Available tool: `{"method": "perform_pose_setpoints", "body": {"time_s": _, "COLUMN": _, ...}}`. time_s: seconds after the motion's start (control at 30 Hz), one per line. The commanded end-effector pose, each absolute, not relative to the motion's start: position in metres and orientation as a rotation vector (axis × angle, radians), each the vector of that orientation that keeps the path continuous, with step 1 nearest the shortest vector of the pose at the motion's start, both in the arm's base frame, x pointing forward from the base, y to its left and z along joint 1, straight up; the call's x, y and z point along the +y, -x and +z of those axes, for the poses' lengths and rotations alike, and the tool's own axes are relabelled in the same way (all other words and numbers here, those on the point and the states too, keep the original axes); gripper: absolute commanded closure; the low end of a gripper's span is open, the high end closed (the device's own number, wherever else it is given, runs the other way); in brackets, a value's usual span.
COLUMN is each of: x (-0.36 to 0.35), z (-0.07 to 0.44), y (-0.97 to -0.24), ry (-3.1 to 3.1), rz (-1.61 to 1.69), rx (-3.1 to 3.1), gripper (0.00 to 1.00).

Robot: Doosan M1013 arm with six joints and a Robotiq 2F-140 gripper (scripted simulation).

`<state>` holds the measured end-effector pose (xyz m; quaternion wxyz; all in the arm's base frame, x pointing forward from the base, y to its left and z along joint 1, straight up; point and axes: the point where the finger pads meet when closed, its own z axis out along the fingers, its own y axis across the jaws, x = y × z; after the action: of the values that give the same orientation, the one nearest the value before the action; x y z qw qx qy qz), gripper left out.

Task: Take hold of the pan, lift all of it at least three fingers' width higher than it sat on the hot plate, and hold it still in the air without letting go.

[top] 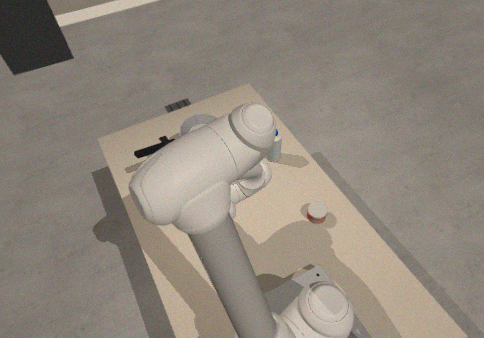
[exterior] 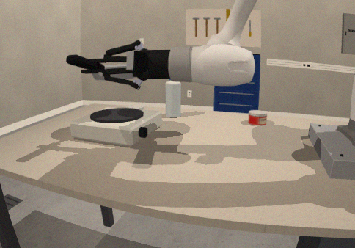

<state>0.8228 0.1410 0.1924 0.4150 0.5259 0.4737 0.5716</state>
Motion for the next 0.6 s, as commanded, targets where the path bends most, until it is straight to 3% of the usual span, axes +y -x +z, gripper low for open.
{"method": "perform_pose_setpoints", "body": {"time_s": 0.0, "x": 0.141, "z": 0.197, "y": -0.823, "ry": -1.319, "rz": 1.437, "rx": 1.189, "gripper": 0.9}}
{"method": "perform_pose_setpoints", "body": {"time_s": 0.57, "x": 0.141, "z": 0.208, "y": -0.823, "ry": -1.319, "rz": 1.437, "rx": 1.189, "gripper": 0.9}}
